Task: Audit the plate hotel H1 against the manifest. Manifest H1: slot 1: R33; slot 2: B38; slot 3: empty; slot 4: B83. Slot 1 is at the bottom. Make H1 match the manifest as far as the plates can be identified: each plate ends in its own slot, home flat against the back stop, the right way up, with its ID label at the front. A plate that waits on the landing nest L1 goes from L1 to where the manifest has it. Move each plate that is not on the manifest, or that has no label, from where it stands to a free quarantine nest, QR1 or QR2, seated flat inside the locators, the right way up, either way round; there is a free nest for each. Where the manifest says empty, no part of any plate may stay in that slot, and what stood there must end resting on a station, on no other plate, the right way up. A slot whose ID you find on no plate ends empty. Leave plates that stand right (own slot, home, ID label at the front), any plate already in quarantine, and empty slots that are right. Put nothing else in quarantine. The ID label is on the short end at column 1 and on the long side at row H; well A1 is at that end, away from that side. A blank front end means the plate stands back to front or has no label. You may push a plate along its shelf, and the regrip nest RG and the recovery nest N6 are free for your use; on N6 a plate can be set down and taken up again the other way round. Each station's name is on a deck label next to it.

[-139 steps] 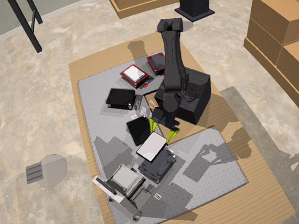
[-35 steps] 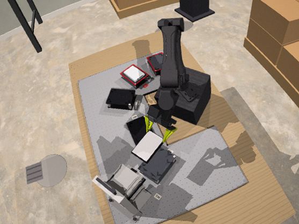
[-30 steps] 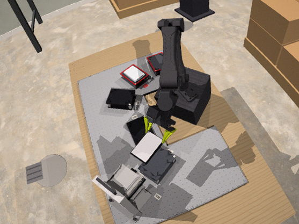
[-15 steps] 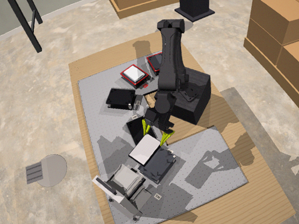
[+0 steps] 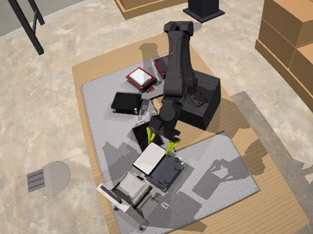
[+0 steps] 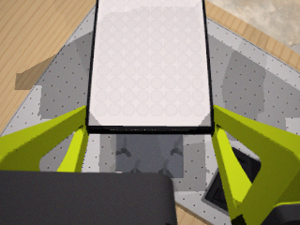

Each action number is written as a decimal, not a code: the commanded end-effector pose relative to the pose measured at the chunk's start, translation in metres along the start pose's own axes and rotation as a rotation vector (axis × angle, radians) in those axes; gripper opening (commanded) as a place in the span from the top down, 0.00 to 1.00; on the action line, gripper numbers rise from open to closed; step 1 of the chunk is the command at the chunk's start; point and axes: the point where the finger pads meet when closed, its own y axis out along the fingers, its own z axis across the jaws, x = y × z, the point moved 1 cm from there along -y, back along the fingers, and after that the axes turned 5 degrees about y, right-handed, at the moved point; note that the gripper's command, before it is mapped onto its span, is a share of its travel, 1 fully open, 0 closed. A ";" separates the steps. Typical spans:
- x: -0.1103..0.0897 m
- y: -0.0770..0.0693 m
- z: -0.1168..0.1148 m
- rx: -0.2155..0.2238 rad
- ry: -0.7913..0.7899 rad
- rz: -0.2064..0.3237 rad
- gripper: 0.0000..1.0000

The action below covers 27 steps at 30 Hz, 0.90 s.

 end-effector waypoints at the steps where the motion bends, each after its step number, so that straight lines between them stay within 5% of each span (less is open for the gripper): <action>1: 0.019 0.002 0.002 0.007 0.012 -0.035 0.14; 27: 0.035 0.019 0.003 0.006 0.011 -0.034 0.14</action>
